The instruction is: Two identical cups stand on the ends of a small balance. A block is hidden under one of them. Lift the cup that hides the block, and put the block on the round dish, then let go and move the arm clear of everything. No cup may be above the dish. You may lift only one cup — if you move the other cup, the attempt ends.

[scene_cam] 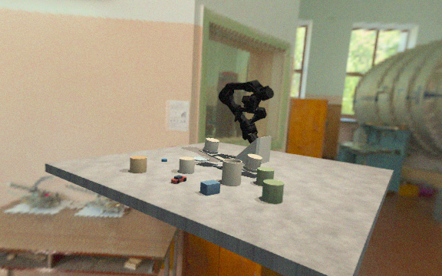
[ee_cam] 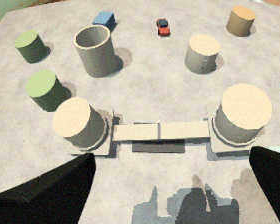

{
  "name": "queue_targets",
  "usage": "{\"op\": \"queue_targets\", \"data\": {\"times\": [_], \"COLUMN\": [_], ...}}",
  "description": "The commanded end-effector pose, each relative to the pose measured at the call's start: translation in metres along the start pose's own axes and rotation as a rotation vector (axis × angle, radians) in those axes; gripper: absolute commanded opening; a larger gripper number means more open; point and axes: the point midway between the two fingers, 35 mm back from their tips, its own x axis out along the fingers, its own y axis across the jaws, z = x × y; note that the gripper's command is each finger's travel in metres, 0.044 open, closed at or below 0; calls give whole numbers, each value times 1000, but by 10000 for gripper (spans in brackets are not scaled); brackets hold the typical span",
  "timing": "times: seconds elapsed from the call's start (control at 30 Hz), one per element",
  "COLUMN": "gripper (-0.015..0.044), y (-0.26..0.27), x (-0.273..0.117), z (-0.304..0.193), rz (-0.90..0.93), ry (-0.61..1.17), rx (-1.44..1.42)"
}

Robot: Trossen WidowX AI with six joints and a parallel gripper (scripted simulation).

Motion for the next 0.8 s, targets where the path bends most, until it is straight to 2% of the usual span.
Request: {"op": "queue_targets", "data": {"times": [0.0, 0.77], "gripper": [440, 440], "y": [9, 63], "x": [4, 61], "z": [5, 25], "rz": [-3, 131], "ry": [57, 385], "rx": [-107, -798]}}
